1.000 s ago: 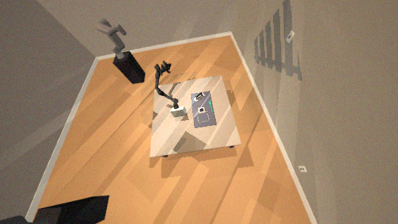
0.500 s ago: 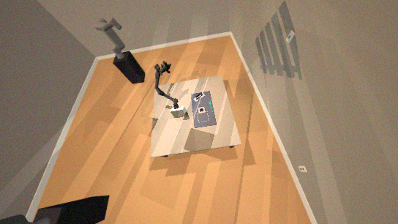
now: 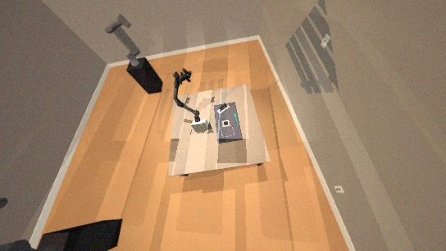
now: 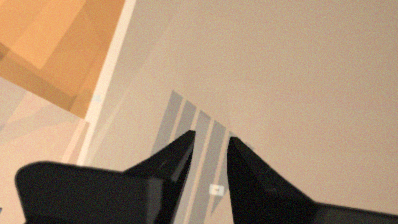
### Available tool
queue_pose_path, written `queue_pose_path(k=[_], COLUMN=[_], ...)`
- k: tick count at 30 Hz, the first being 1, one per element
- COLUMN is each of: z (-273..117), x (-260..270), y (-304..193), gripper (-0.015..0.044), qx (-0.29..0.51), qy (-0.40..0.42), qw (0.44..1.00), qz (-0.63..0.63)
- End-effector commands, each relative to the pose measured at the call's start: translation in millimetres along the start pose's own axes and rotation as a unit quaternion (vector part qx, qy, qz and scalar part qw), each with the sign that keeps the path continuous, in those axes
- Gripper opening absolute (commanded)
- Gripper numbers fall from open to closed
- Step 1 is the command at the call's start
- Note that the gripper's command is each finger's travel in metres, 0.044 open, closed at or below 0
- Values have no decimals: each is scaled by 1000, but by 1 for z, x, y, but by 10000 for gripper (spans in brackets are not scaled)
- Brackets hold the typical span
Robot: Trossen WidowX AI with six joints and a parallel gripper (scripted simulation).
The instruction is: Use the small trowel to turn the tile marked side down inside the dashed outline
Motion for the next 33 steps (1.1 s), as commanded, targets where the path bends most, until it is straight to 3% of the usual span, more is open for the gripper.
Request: queue_pose_path(k=[1,10,14,28,33], z=[0,0,0,0,0], x=[0,0,0,0,0], y=[0,0,0,0,0], gripper=[100,100,0,0,126], qx=[0,0,0,0,0], qy=[0,0,0,0,0], qw=[1000,1000,1000,1000,1000], qz=[0,0,0,0,0])
Point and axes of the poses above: the point midway between the two fingers, 35 mm back from their tips, its own z axis out along the fingers, its own x axis across the jaws, y = z × x, the point moved 8 cm from there along -z, back along the fingers, and after that the axes turned 9 degrees about -z, right-handed, at the moved point
